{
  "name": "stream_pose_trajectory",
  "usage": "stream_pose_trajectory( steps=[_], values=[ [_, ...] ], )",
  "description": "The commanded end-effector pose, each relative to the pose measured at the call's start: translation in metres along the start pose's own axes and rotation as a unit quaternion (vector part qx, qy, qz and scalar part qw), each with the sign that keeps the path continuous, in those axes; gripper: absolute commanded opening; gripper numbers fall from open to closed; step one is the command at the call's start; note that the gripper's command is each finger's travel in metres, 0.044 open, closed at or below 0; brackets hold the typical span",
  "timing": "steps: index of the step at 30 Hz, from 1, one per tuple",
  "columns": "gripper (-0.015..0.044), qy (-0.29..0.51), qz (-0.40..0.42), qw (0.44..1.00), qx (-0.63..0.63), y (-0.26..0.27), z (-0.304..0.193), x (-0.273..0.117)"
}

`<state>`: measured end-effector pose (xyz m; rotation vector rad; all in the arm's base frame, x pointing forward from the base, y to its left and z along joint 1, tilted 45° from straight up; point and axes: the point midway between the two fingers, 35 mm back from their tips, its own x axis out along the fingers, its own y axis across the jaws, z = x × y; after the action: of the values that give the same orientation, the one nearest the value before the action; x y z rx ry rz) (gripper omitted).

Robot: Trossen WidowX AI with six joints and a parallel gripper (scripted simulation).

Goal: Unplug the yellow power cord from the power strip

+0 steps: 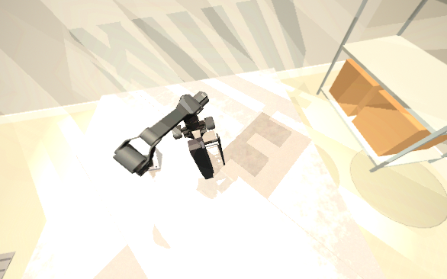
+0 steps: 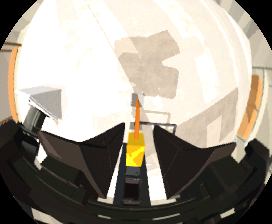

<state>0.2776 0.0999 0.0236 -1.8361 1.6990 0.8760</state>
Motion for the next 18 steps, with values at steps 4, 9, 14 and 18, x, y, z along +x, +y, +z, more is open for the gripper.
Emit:
stream_pose_trajectory(
  steps=[4, 9, 14, 18],
  values=[
    [0.0160, 0.008, 0.005, 1.000, -0.007, 0.000, -0.002, 0.002],
    [0.0160, 0.008, 0.005, 1.000, -0.007, 0.000, -0.009, 0.002],
    [0.0160, 0.008, 0.005, 1.000, -0.007, 0.000, -0.018, 0.002],
    [0.0160, 0.008, 0.005, 1.000, -0.007, 0.000, -0.025, 0.002]
  ],
)
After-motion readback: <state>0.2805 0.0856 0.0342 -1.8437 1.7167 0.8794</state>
